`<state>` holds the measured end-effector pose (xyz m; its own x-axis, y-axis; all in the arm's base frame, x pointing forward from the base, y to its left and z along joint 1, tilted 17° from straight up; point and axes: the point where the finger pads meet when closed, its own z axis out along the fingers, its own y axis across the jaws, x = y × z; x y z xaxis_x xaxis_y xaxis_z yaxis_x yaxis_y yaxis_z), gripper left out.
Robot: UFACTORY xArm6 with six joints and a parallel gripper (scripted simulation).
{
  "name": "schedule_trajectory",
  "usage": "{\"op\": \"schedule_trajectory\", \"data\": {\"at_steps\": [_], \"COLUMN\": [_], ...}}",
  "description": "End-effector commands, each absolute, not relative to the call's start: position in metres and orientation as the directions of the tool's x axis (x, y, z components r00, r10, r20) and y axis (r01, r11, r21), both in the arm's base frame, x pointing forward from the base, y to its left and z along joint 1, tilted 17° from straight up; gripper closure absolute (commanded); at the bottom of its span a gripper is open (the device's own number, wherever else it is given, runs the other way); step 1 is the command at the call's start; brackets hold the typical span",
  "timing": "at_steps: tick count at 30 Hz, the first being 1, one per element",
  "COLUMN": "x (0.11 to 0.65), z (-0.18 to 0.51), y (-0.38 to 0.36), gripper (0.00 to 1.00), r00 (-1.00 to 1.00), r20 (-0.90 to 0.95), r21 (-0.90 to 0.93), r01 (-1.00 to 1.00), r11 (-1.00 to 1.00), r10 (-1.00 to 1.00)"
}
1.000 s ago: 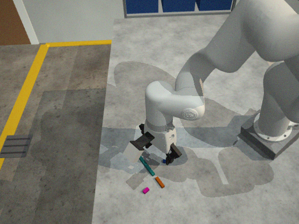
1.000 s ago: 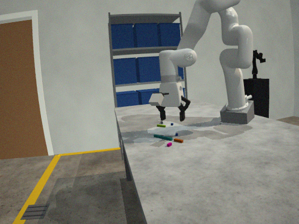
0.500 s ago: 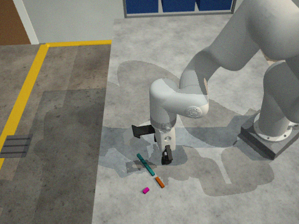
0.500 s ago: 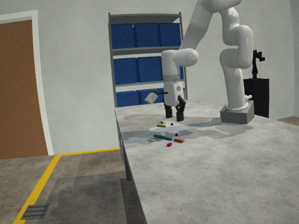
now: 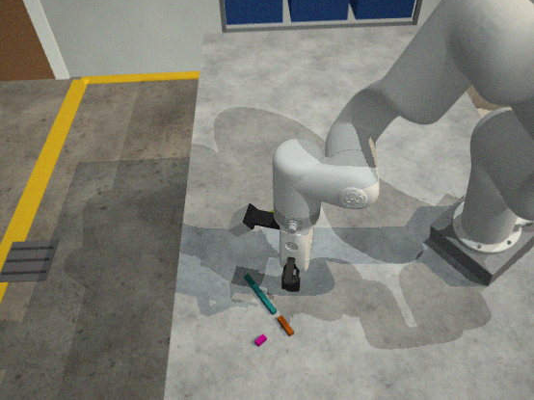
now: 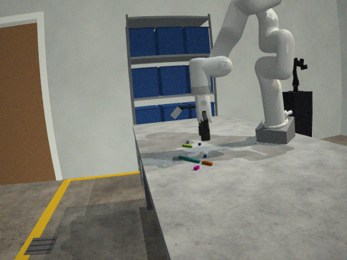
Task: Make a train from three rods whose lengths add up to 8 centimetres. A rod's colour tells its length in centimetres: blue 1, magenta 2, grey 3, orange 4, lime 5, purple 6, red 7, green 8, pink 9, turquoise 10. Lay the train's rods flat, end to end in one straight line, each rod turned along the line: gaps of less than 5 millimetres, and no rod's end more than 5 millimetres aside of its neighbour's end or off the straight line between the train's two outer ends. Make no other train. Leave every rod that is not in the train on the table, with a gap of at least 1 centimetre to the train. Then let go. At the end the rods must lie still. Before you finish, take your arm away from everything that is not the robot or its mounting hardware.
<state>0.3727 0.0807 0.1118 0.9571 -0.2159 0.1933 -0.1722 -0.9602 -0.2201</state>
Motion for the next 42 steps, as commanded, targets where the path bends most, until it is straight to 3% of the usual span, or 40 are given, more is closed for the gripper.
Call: {"op": "schedule_trajectory", "data": {"at_steps": [1,3,4,42], "x": [0.3735,0.3735,0.3735,0.3736], "z": [0.1130,0.1130,0.1130,0.1127], "y": [0.0808,0.0807,0.0807,0.0808], "gripper": [0.00,0.00,0.76,0.76], "r00": [0.955,0.954,0.954,0.954], "r20": [0.194,0.194,0.194,0.194], "r21": [-0.218,-0.218,-0.218,-0.218], "r01": [-0.183,-0.184,-0.184,-0.184], "r11": [-0.959,-0.959,-0.959,-0.959], "r10": [-0.226,-0.227,-0.227,-0.227]}}
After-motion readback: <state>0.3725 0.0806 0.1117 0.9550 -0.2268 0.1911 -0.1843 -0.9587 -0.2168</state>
